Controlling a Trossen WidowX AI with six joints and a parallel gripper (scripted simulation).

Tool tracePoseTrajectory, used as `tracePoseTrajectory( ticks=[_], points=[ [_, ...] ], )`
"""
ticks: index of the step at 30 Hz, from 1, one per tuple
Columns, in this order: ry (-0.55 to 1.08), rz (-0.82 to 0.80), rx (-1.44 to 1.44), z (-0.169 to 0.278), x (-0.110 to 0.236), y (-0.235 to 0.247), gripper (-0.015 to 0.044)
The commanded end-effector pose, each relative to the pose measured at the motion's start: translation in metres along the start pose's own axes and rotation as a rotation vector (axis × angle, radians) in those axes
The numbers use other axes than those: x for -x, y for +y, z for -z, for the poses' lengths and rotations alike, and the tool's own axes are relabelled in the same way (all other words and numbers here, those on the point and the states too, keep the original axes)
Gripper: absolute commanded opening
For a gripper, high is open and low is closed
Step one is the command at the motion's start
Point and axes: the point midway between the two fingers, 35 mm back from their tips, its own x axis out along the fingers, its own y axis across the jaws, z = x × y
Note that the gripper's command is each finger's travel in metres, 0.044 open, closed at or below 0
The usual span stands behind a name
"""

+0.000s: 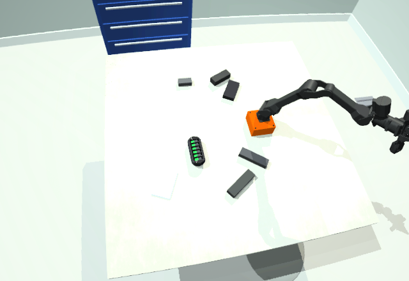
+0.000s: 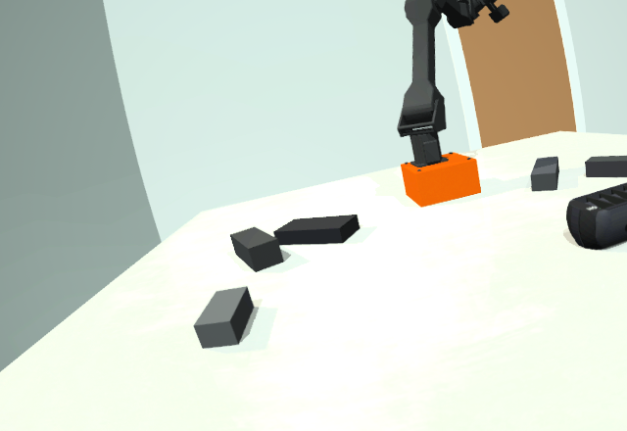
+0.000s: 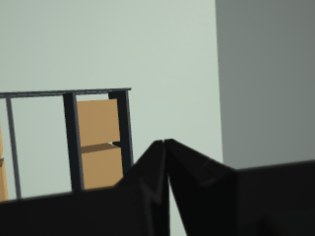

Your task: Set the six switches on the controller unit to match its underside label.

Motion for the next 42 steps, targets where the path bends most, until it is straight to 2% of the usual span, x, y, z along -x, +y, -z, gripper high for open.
tracePoseTrajectory(
  ticks=[1,11,21,27,32,37,42],
  points=[
    [0.018,-0.069,-0.09,0.031,-0.007,0.028,0.0],
    [0.235,-0.265,-0.423,0.173,-0.012,0.119,0.0],
    [0.608,-0.356,-0.822,0.326,0.04,0.195,0.0],
    [0.883,-0.321,-1.066,0.409,0.095,0.228,0.0],
    [1.132,-0.229,-1.269,0.471,0.155,0.247,0.0],
    [1.387,-0.071,-1.46,0.522,0.222,0.26,0.0],
    [1.641,0.163,-1.633,0.56,0.297,0.265,0.0]
  ],
)
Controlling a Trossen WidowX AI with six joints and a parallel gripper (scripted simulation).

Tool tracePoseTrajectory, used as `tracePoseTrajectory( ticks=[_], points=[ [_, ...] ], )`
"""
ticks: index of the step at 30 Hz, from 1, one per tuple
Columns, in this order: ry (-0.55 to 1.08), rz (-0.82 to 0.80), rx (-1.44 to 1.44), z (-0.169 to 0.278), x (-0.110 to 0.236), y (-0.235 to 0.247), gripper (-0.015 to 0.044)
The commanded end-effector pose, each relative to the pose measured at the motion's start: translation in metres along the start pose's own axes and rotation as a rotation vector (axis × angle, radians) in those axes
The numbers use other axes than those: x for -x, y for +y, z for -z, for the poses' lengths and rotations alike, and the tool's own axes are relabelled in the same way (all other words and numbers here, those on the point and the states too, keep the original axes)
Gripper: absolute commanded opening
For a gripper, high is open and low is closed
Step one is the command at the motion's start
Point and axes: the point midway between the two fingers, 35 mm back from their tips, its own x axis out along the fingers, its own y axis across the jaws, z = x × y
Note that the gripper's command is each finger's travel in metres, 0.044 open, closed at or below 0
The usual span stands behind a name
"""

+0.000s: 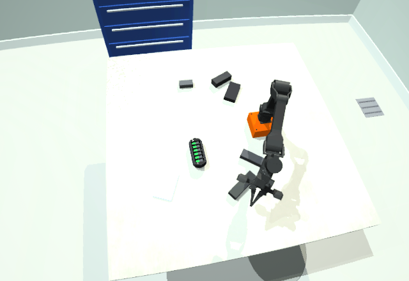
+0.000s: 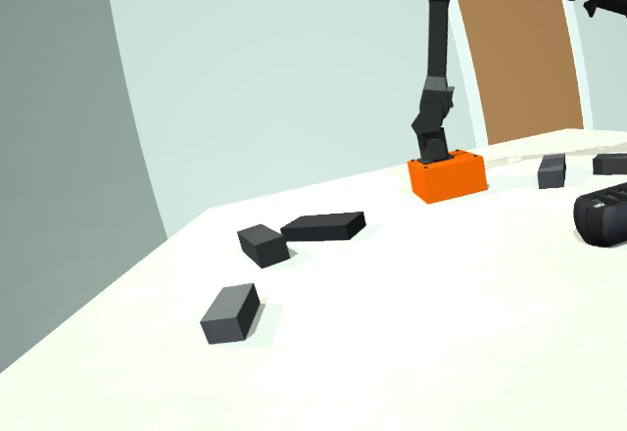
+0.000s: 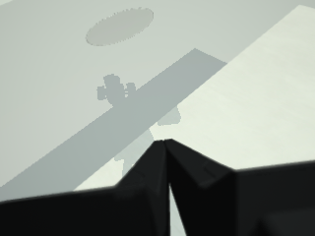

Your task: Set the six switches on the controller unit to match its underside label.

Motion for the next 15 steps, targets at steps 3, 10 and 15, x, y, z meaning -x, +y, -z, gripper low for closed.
tracePoseTrajectory(
  ticks=[3,10,15],
  points=[
    [0.126,0.186,-0.426,0.041,0.0,-0.1,0.0],
    [0.197,0.431,-0.913,0.095,0.024,-0.196,0.0],
    [0.201,0.627,-1.273,0.138,0.055,-0.251,0.0]
  ],
)
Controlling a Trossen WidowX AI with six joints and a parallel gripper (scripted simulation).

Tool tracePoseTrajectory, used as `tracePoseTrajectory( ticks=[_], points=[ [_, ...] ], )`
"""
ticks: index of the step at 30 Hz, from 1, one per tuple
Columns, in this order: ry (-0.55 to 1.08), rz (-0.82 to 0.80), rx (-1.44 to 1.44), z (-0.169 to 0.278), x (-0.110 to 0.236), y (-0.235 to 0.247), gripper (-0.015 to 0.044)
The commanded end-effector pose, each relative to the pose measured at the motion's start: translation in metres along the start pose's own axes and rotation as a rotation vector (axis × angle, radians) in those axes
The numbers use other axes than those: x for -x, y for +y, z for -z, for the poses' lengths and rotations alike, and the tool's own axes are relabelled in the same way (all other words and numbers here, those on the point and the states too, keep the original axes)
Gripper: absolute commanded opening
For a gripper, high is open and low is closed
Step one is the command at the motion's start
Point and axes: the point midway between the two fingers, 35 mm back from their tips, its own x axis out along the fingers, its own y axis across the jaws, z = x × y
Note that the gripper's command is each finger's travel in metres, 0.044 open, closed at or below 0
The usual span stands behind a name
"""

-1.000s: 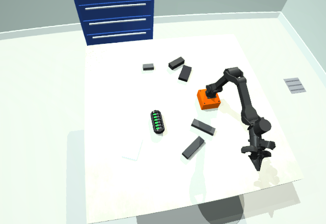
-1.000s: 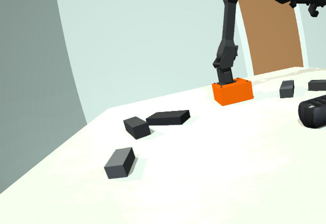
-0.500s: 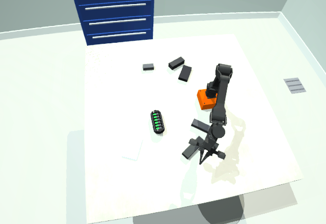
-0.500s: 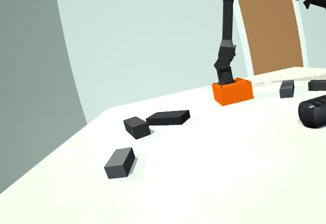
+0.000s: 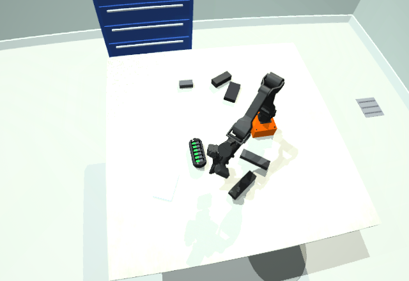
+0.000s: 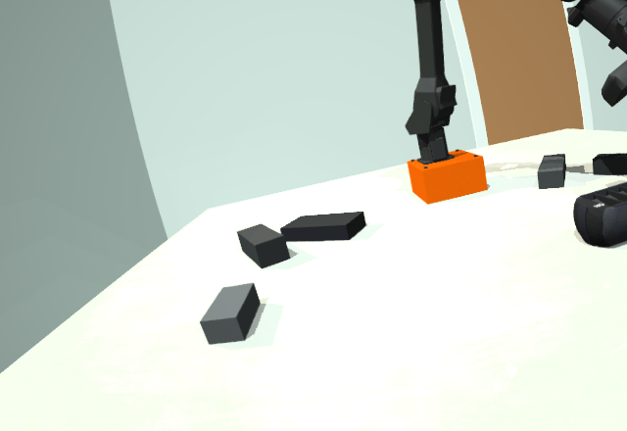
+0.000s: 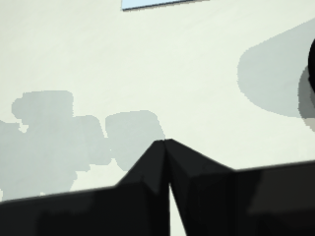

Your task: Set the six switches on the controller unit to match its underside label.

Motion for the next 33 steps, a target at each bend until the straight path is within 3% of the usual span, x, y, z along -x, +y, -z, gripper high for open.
tracePoseTrajectory(
  ticks=[1,11,33],
  points=[
    [0.007,0.157,-0.378,-0.021,-0.002,-0.072,0.0],
    [-0.08,0.463,-1.157,-0.031,0.02,-0.206,0.0],
    [-0.087,0.473,-1.18,-0.031,0.022,-0.211,0.0]
  ],
)
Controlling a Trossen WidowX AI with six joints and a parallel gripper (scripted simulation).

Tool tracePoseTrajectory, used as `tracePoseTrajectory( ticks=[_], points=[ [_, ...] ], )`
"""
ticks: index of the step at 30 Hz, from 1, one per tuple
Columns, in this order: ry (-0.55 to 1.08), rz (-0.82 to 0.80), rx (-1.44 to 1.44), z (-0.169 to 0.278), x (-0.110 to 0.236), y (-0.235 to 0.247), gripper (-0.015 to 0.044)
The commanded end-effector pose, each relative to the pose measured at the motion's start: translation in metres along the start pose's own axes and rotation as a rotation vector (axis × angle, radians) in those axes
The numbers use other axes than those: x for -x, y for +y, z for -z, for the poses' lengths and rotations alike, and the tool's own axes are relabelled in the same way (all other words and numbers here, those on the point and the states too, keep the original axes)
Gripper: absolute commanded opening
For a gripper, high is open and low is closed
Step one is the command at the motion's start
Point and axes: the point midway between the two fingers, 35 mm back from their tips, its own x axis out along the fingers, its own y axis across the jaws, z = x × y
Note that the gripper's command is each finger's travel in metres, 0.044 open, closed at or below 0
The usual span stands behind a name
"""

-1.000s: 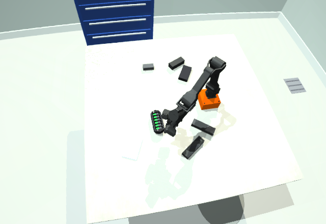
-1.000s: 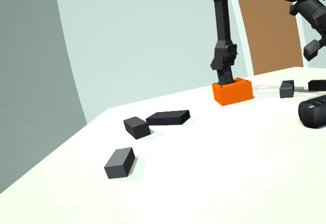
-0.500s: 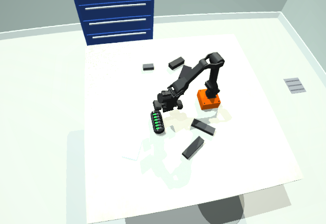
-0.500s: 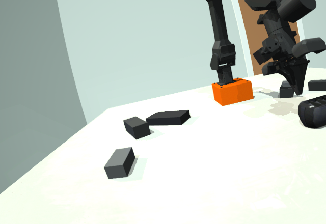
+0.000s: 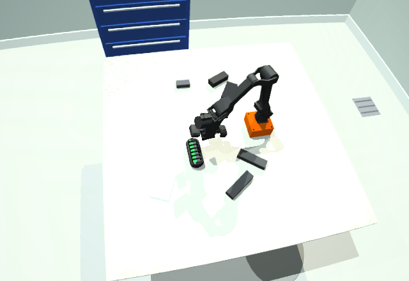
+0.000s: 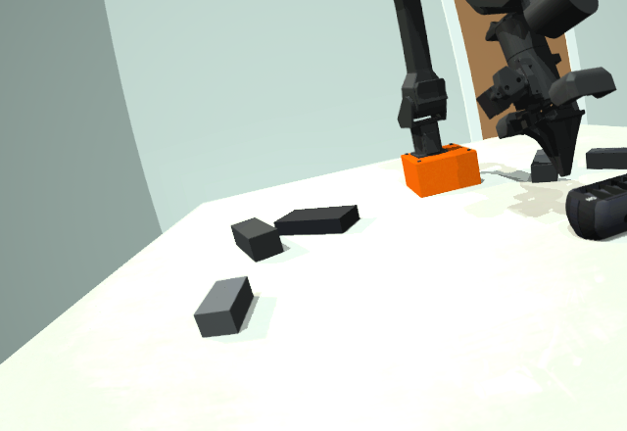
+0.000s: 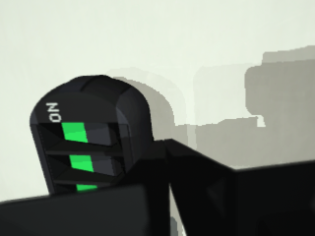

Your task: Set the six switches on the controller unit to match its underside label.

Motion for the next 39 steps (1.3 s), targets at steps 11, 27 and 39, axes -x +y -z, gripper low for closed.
tracePoseTrajectory(
  ticks=[11,27,39],
  points=[
    [-0.008,0.057,-0.001,0.025,0.003,0.025,0.0157],
    [-0.141,0.274,0.012,0.103,0.017,0.066,0.044],
    [-0.158,0.291,0.015,0.109,0.01,0.065,0.044]
  ],
)
